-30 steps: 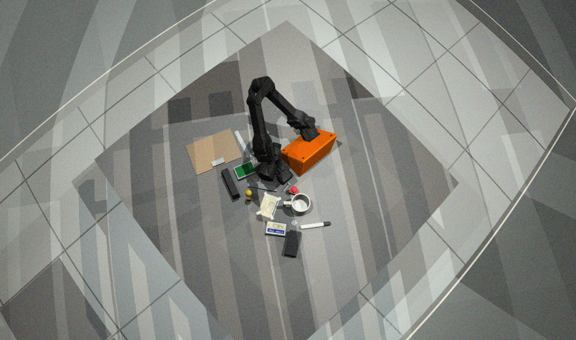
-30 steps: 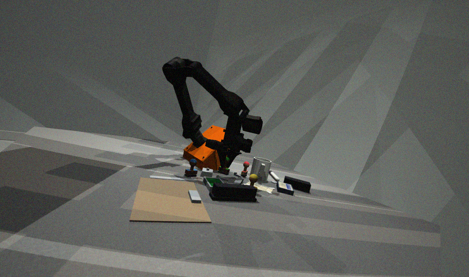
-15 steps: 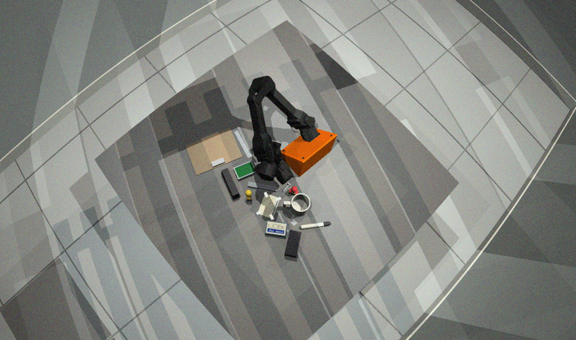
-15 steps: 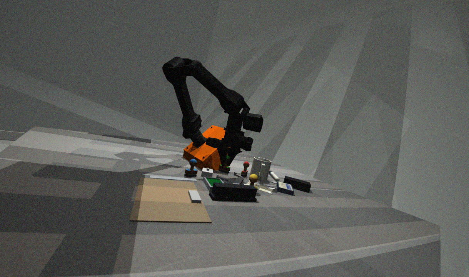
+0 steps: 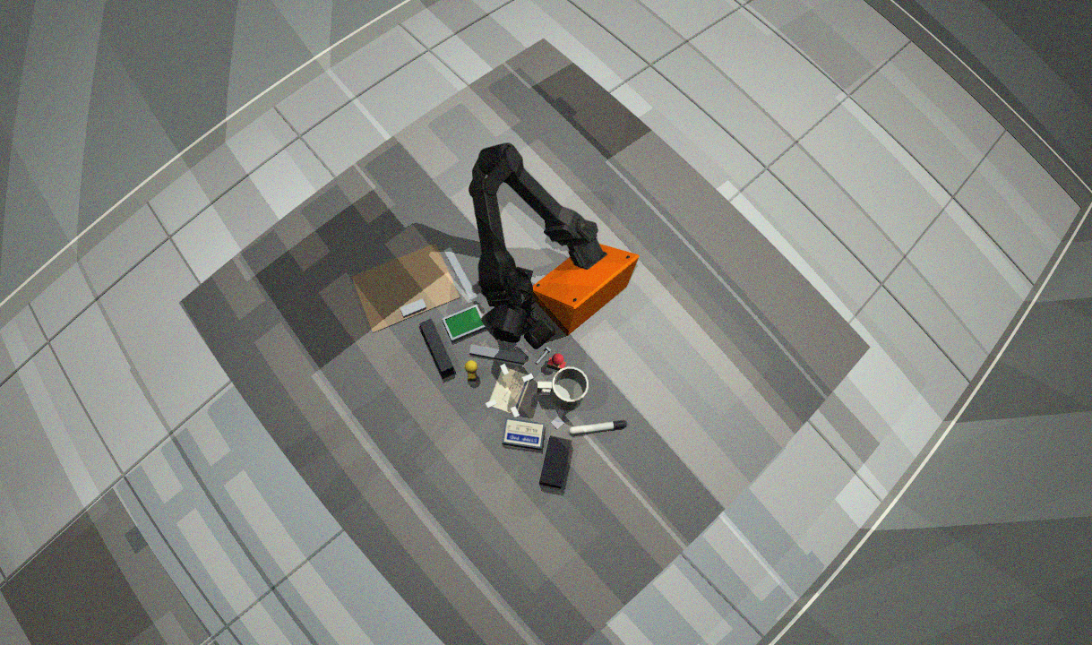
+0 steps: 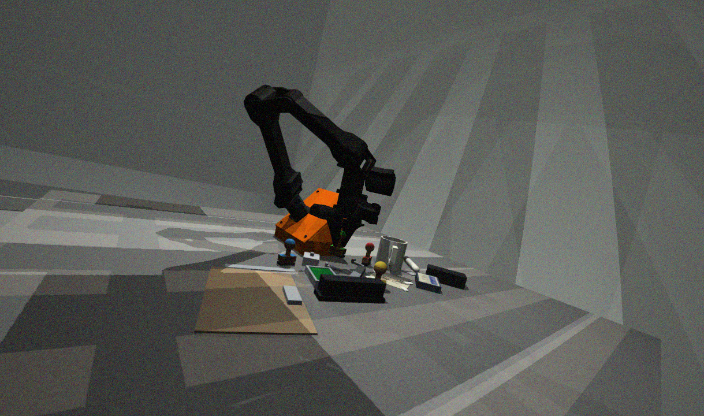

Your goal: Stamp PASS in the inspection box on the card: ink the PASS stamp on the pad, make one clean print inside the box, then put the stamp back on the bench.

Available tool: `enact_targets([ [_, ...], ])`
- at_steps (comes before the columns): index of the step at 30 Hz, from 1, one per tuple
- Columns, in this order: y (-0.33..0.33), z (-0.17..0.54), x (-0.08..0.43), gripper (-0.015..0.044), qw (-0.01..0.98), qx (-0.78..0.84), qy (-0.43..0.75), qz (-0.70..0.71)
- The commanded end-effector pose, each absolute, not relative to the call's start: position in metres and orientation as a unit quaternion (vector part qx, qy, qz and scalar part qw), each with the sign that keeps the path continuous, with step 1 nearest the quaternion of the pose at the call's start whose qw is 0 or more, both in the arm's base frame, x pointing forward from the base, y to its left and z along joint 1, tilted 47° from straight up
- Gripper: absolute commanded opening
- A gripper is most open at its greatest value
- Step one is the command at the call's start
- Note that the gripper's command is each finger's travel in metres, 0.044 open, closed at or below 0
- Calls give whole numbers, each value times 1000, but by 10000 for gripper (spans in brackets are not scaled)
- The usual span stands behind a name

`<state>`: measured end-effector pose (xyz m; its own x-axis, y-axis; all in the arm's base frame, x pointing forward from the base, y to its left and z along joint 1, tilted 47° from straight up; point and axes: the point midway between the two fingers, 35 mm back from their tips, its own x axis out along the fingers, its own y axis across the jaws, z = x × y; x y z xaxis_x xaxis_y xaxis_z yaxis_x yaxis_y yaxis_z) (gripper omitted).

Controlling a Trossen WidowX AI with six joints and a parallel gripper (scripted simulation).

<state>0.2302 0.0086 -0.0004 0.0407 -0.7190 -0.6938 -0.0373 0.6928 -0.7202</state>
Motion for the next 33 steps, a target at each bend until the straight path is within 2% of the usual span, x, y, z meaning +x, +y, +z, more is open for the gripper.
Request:
enact_targets([
  [1, 11, 1, 231, 0, 661, -290, 642, -260],
  [33, 22, 12, 230, 0, 660, -289, 643, -259],
])
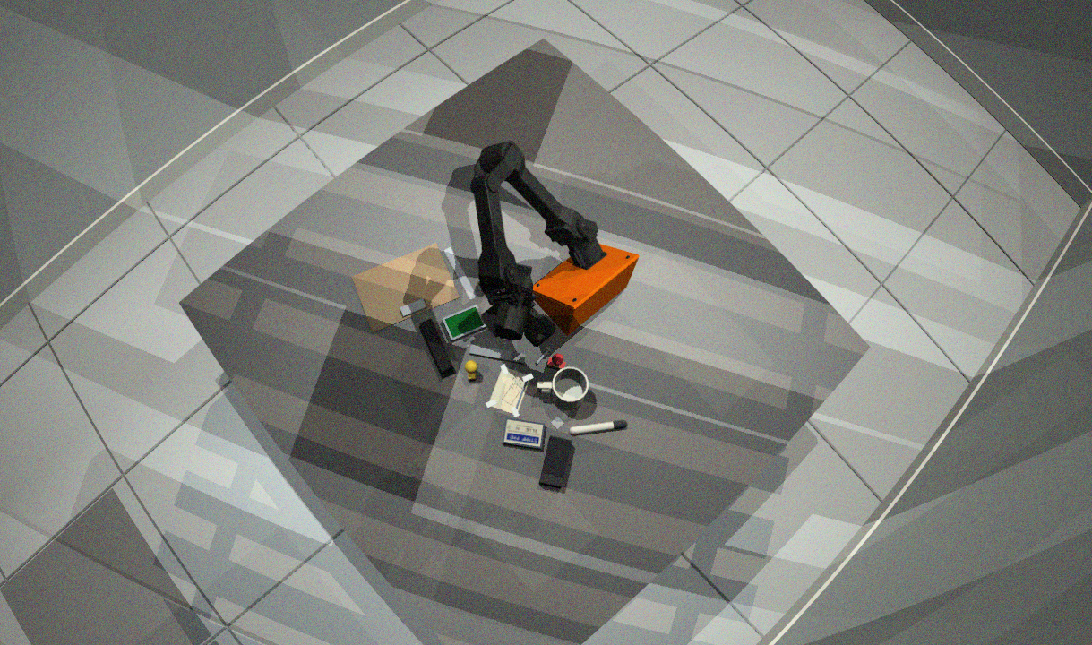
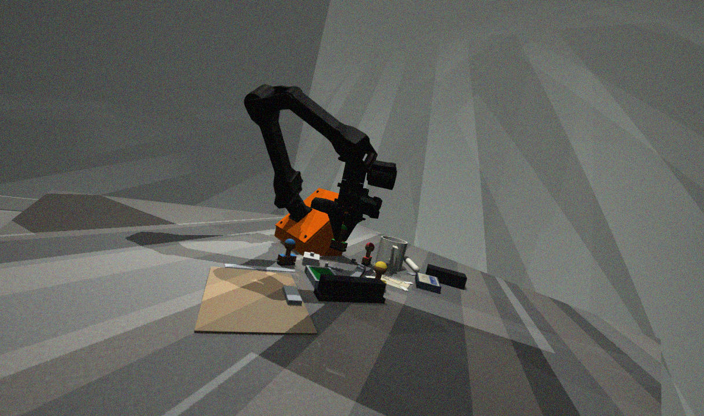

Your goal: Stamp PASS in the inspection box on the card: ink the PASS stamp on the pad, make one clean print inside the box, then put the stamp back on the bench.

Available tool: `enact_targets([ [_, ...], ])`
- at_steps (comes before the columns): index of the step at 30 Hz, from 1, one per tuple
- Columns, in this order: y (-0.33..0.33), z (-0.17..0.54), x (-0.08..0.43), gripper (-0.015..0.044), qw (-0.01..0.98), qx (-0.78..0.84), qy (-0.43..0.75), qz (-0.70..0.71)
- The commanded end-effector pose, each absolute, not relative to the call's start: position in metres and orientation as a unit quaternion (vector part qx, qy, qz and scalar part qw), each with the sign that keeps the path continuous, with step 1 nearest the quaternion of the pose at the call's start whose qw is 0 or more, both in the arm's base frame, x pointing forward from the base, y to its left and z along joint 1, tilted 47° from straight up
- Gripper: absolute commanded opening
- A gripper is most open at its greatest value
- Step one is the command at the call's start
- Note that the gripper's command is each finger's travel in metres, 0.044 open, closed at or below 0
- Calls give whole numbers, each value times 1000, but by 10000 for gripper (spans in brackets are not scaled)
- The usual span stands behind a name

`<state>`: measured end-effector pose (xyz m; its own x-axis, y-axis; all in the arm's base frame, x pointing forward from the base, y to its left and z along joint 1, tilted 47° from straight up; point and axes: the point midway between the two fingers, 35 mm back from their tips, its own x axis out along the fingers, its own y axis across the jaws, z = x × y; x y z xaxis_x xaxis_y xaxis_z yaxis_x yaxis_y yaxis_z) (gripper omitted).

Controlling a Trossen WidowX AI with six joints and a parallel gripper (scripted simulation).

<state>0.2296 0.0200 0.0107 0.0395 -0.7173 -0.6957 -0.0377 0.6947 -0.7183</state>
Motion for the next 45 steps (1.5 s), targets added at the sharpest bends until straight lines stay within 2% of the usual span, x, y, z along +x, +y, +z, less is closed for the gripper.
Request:
enact_targets([
  [1, 22, 12, 230, 0, 660, -289, 643, -259],
  [40, 35, 26, 228, 0, 660, -289, 644, -259],
  [45, 30, 36, 245, 0, 661, -287, 644, -257],
])
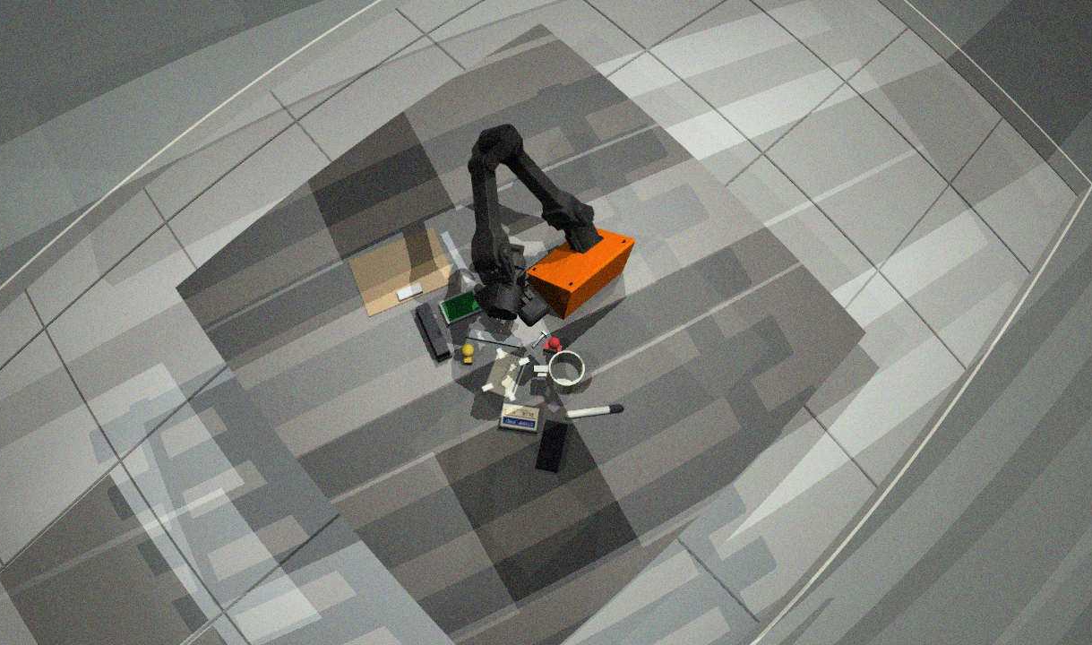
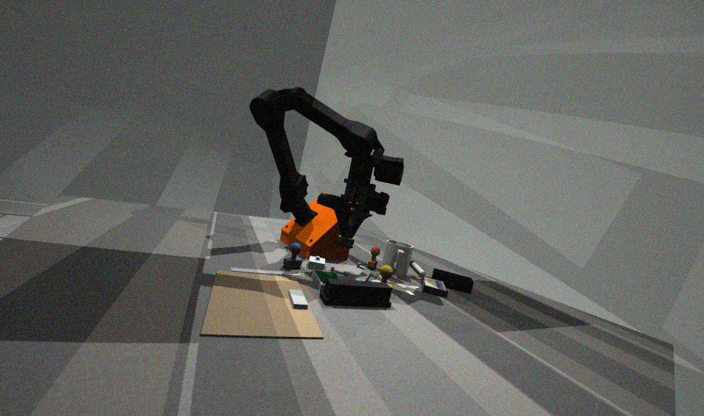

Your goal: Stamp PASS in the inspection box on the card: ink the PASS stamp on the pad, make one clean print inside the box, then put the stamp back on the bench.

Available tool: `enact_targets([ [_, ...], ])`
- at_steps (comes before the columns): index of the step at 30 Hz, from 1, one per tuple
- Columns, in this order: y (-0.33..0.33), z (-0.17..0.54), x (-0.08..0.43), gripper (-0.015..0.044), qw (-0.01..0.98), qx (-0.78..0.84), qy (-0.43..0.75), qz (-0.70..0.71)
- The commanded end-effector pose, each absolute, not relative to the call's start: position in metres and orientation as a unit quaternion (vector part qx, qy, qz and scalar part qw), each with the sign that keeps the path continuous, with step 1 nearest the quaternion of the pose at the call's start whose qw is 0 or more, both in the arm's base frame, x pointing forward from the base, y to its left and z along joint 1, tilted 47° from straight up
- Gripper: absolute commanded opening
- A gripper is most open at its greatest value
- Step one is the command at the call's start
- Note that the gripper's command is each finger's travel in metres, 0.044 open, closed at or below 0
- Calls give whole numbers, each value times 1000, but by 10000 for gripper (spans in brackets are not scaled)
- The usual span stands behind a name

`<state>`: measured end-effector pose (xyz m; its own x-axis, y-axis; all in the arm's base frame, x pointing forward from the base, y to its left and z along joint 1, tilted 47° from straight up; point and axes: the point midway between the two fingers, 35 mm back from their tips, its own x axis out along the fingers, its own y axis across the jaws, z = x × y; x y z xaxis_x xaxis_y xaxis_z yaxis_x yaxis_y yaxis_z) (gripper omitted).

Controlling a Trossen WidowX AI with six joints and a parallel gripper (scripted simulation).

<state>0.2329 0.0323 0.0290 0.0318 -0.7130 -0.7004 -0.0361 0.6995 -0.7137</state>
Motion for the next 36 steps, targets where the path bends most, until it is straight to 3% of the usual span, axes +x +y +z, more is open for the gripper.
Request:
enact_targets([
  [1, 28, 39, 250, 0, 661, -287, 644, -256],
  [16, -20, 94, 313, 0, 661, -289, 642, -261],
  [36, -30, 90, 317, 0, 661, -289, 641, -262],
])
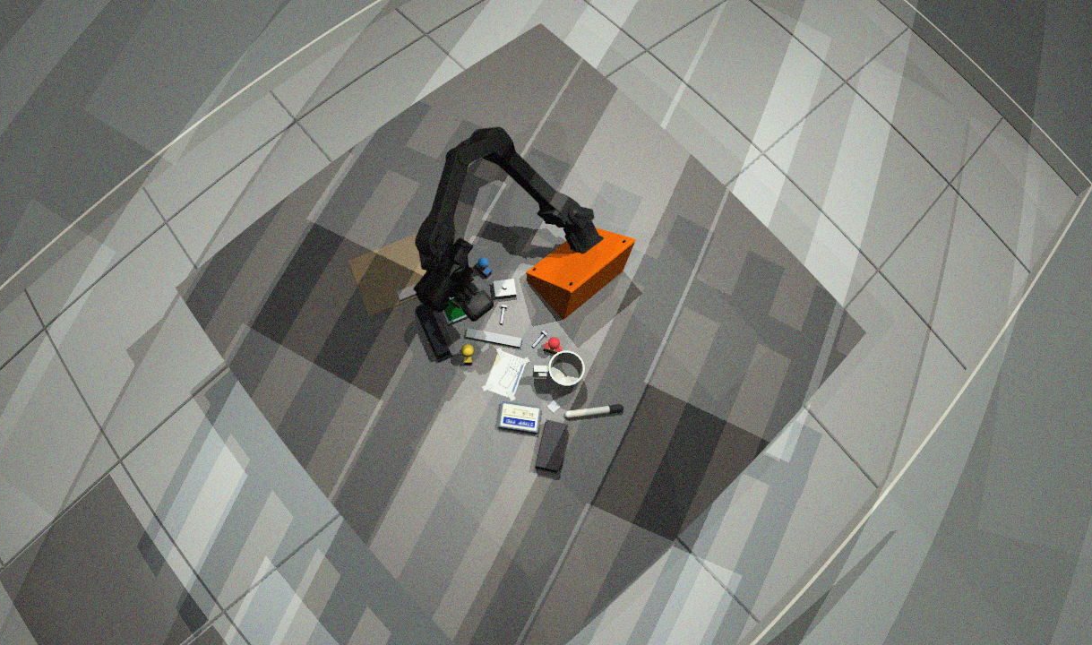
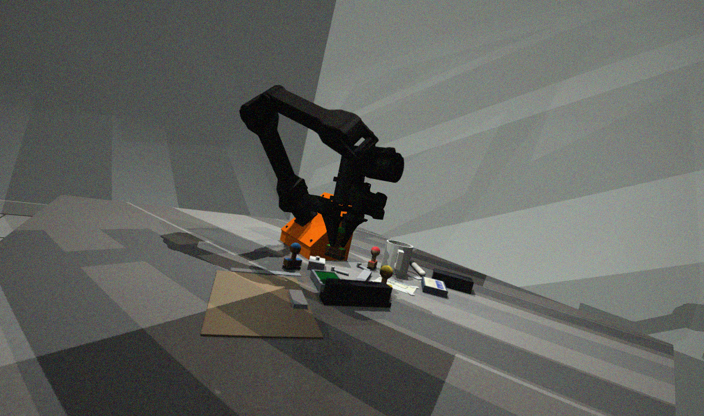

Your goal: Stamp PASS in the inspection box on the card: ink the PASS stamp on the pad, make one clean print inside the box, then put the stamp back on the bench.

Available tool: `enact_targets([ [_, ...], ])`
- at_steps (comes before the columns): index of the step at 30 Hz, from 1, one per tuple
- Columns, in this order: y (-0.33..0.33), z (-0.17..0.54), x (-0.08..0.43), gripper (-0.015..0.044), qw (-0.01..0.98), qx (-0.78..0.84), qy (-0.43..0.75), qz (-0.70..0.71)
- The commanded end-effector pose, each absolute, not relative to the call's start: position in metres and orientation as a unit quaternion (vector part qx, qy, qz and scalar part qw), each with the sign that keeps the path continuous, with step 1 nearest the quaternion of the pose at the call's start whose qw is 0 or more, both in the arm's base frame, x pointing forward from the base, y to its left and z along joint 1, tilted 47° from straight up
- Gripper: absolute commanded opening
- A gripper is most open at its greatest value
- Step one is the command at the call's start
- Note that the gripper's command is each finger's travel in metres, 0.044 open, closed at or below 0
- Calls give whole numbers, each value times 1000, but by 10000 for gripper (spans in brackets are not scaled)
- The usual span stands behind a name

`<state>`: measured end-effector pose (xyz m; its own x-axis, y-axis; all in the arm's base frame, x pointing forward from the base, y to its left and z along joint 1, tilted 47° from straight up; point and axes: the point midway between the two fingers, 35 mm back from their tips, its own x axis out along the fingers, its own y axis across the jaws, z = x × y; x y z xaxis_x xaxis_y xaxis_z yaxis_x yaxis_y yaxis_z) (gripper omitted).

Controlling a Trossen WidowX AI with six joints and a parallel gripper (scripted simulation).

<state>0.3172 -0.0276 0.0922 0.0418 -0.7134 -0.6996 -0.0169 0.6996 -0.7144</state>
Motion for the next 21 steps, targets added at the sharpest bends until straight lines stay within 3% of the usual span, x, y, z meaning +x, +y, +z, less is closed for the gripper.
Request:
enact_targets([
  [1, -30, 90, 317, 0, 661, -289, 641, -262],
  [21, -40, 81, 318, 0, 661, -288, 641, -262],
])
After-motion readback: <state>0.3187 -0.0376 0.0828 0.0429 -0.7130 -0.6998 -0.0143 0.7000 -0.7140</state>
